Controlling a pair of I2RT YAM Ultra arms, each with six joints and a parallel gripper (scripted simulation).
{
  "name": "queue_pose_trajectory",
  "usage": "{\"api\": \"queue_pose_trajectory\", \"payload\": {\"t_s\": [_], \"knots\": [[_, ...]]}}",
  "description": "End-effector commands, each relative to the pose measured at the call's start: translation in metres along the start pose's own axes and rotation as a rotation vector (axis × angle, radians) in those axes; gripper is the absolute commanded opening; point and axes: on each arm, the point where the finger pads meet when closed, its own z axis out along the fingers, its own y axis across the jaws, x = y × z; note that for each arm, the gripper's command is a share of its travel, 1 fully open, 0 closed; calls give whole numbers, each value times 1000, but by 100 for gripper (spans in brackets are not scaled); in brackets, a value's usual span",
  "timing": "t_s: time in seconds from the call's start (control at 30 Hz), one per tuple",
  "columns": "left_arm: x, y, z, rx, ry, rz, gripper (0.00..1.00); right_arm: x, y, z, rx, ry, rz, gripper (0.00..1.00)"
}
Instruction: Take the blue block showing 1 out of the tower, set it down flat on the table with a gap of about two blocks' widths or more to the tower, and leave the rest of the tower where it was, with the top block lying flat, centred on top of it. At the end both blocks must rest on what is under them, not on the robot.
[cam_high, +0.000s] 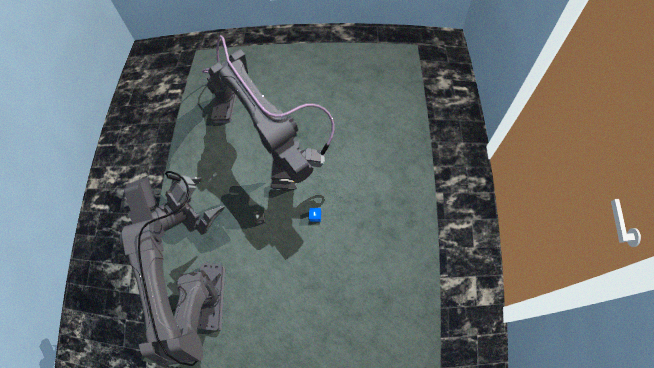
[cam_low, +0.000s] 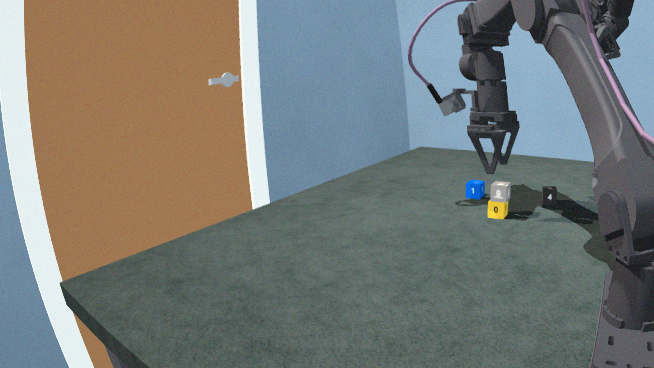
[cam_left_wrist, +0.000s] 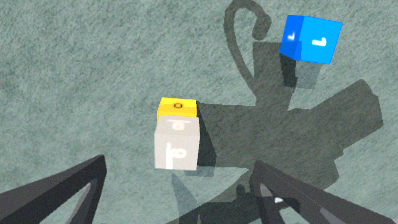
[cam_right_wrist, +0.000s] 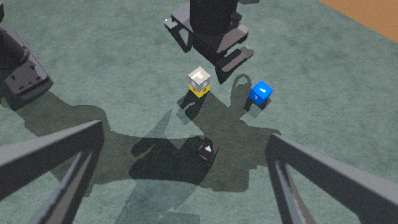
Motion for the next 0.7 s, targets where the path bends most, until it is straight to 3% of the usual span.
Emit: {"api": "queue_pose_trajectory", "payload": {"t_s": [0.0, 0.23, 0.37, 0.5, 0.57, 0.67], "knots": [[0, 4, -20, -16, -2, -1, 100, -9, -1, -5, 0, -19, 19, 100], [-21, 11, -35, 2, -134, 5, 100, -9, 31, 8, -91, 48, -42, 100], [-39, 41, -61, -16, -307, 10, 100, -8, 54, 52, -109, 145, -117, 100], [-43, 74, -70, -56, -390, 16, 100, -6, 49, 95, -63, 221, -135, 100], [-43, 74, -70, -56, -390, 16, 100, -6, 49, 95, -63, 221, -135, 100], [-48, 96, -108, -24, -524, 15, 100, -5, 47, 120, -68, 261, -148, 100]]}}
